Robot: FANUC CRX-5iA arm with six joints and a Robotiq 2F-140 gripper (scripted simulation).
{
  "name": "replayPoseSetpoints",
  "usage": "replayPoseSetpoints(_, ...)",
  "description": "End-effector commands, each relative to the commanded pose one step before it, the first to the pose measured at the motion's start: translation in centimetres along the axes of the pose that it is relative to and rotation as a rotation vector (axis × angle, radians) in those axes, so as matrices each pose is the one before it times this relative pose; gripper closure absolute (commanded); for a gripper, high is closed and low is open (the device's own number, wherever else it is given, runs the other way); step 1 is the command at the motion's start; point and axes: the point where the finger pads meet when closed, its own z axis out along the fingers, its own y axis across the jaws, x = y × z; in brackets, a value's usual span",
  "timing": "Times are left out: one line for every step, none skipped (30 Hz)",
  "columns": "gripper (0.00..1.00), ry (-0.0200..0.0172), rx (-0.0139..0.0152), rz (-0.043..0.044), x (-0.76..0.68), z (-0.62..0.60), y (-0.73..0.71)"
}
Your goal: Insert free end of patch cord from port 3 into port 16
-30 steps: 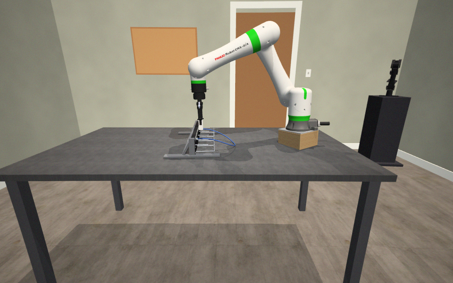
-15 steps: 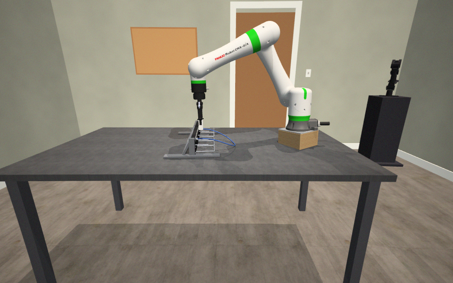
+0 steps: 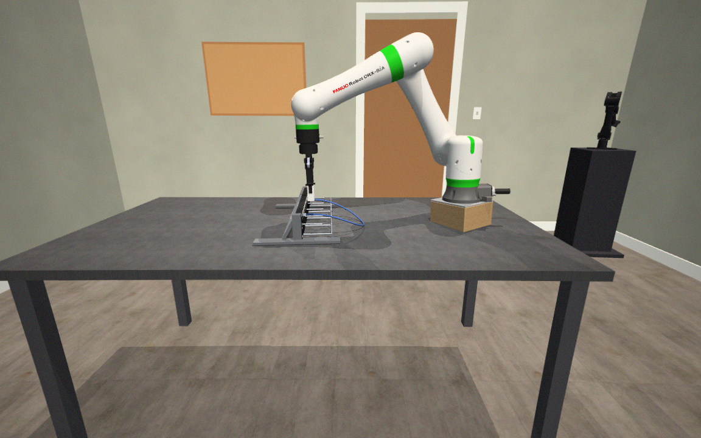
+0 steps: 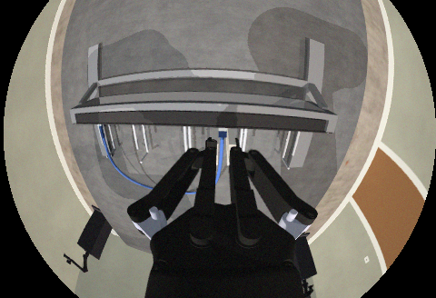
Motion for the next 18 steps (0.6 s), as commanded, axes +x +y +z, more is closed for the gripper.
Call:
replayPoseSetpoints(1.0, 0.00068, -0.00016, -0.00001, 0.022, -0.031, 0.004)
replayPoseSetpoints(1.0, 0.0, 0.0, 0.0, 0.0, 0.0, 0.0)
replayPoseSetpoints(1.0, 0.0, 0.0, 0.0, 0.0, 0.0, 0.0)
replayPoseSetpoints(1.0, 0.0, 0.0, 0.0, 0.0, 0.0, 0.0)
replayPoseSetpoints(1.0, 0.0, 0.0, 0.0, 0.0, 0.0, 0.0)
replayPoseSetpoints(1.0, 0.0, 0.0, 0.0, 0.0, 0.0, 0.0)
replayPoseSetpoints(1.0, 0.0, 0.0, 0.0, 0.0, 0.0, 0.0)
replayPoseSetpoints(1.0, 0.0, 0.0, 0.0, 0.0, 0.0, 0.0)
replayPoseSetpoints(1.0, 0.0, 0.0, 0.0, 0.0, 0.0, 0.0)
replayPoseSetpoints(1.0, 0.0, 0.0, 0.0, 0.0, 0.0, 0.0)
replayPoseSetpoints(0.78, 0.0, 0.0, 0.0, 0.0, 0.0, 0.0)
replayPoseSetpoints(0.78, 0.0, 0.0, 0.0, 0.0, 0.0, 0.0)
replayPoseSetpoints(0.78, 0.0, 0.0, 0.0, 0.0, 0.0, 0.0)
replayPoseSetpoints(0.78, 0.0, 0.0, 0.0, 0.0, 0.0, 0.0)
replayPoseSetpoints(0.78, 0.0, 0.0, 0.0, 0.0, 0.0, 0.0)
replayPoseSetpoints(0.78, 0.0, 0.0, 0.0, 0.0, 0.0, 0.0)
replayPoseSetpoints(0.78, 0.0, 0.0, 0.0, 0.0, 0.0, 0.0)
replayPoseSetpoints(0.78, 0.0, 0.0, 0.0, 0.0, 0.0, 0.0)
